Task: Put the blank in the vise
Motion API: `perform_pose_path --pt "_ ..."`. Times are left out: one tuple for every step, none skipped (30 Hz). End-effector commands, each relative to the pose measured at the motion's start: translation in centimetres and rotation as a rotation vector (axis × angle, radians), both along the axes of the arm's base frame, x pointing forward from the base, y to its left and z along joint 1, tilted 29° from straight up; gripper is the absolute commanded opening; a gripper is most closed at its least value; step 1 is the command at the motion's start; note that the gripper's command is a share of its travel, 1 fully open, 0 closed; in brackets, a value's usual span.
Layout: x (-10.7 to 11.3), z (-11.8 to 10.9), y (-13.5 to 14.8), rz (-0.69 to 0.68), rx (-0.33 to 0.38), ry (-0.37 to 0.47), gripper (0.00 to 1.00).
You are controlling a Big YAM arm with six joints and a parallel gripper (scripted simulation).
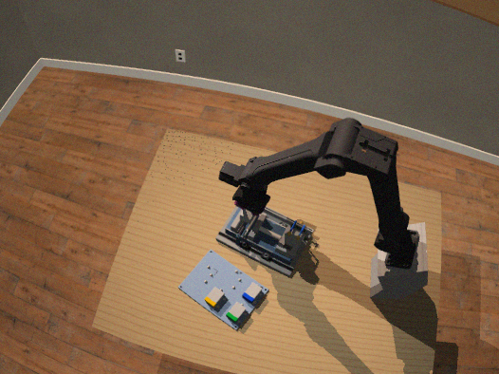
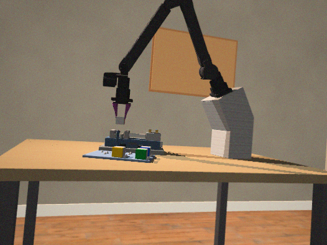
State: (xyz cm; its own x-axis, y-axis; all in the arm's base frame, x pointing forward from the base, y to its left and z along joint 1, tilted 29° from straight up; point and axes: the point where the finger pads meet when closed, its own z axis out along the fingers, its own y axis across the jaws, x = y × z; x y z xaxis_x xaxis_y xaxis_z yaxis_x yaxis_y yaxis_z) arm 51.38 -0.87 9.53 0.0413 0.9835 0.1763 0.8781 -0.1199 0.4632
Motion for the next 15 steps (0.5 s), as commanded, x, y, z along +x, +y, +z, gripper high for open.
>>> perform_pose_path --pt "-0.07 -1.19 -0.86 -0.003 -0.007 0.011 0.0" --pt "-0.03 -1.25 -0.8 -0.002 -0.007 0.011 0.0" --pt "0.01 -1.32 -0.73 -0.001 -0.007 0.011 0.0" --pt "0.01 -1.32 -0.73 -0.001 -0.007 0.011 0.0" --pt "0.01 -1.32 -0.73 -0.001 -0.007 0.011 0.0" --pt "-0.12 -1.47 -0.64 0.0 -0.006 0.018 0.0" --pt "0.05 -1.46 -0.59 0.001 -0.007 0.012 0.0" --pt "0.11 -1.51 -0.52 0.002 -0.007 0.011 0.0" --pt "0.15 -1.58 -0.45 0.004 -0.007 0.011 0.0" --pt "0.19 -1.64 -0.38 0.004 -0.007 0.011 0.0" --pt "0.22 -1.71 -0.31 0.005 -0.007 0.011 0.0" --pt "0.26 -1.77 -0.24 0.005 -0.007 0.011 0.0" --pt "0.29 -1.83 -0.17 0.005 -0.006 0.011 0.0" --pt "0.37 -1.85 -0.11 0.006 -0.006 0.01 0.0" --pt "0.44 -1.87 -0.04 0.006 -0.005 0.01 0.0"
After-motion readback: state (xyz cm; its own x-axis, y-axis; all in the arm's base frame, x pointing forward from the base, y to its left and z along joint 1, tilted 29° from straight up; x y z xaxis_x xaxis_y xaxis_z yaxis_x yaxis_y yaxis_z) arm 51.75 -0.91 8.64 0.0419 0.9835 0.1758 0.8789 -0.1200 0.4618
